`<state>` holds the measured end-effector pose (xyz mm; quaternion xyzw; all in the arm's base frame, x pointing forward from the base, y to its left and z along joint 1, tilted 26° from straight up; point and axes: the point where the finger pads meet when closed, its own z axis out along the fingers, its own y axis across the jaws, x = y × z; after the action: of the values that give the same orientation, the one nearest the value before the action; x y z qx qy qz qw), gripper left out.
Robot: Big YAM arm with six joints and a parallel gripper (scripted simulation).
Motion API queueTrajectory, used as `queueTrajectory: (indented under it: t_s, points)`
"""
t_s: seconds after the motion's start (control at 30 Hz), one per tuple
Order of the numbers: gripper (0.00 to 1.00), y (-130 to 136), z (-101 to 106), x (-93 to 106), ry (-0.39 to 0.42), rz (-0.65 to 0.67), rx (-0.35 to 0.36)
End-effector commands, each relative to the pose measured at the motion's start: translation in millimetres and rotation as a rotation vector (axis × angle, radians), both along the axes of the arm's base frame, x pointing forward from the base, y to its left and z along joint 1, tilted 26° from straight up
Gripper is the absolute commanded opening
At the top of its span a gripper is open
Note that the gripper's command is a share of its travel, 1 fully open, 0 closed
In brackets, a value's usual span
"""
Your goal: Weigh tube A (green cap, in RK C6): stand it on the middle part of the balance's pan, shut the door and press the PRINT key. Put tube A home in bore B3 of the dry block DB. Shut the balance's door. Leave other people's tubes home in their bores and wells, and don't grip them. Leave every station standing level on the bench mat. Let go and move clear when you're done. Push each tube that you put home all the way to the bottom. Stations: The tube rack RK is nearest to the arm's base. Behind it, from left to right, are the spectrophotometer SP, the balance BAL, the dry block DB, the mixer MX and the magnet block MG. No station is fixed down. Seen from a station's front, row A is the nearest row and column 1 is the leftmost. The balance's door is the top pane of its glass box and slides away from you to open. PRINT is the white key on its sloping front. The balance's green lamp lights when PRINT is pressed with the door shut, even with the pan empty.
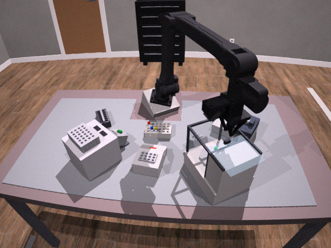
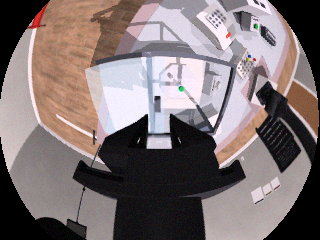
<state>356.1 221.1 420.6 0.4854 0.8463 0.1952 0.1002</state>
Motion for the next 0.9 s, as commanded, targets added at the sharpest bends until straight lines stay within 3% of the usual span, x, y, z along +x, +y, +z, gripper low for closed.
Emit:
queueTrajectory:
  t_s: [0.0,0.63,0.67,0.87]
  points:
    - [0.30,-7.8,43.6,-2.8,-0.068,0.000,0.040]
    - [0.30,-10.1,54.8,-6.1,-0.066,0.000,0.038]
    - [0.36,-7.2,30.4,-19.4,-0.051,0.049,0.010]
    - [0.36,-9.3,26.1,-25.4,-0.082,0.170,-0.043]
